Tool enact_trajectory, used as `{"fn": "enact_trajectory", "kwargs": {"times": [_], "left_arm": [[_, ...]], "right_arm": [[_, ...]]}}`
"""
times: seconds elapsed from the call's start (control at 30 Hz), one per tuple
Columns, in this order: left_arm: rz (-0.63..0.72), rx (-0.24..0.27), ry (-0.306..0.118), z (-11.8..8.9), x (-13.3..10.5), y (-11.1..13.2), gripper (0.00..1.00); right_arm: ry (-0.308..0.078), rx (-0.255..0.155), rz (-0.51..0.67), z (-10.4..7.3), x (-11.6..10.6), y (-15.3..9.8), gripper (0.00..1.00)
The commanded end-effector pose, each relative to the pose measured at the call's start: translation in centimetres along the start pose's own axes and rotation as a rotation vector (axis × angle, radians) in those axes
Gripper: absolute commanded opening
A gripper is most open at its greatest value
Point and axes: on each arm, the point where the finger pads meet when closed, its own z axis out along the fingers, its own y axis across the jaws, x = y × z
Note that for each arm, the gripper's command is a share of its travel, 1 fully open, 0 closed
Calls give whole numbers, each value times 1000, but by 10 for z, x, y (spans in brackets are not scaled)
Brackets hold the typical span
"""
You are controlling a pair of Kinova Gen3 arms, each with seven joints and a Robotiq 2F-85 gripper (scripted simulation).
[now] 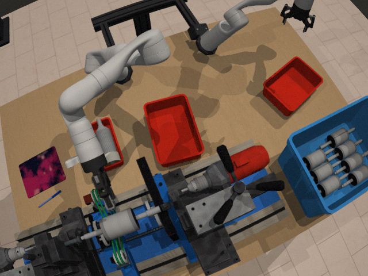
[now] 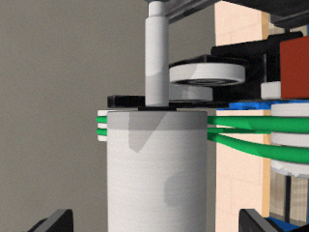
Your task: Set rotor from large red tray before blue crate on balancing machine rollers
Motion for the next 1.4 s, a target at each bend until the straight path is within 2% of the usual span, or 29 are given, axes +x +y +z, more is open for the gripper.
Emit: {"fn": "enact_trajectory", "kwargs": {"times": [0.0,1.37], "left_arm": [[0,-1,0,0,0,0,1000],[0,-1,0,0,0,0,1000]], "right_arm": [[0,1,0,-6,0,-1,1000],[0,1,0,-33,0,2,1000]]}}
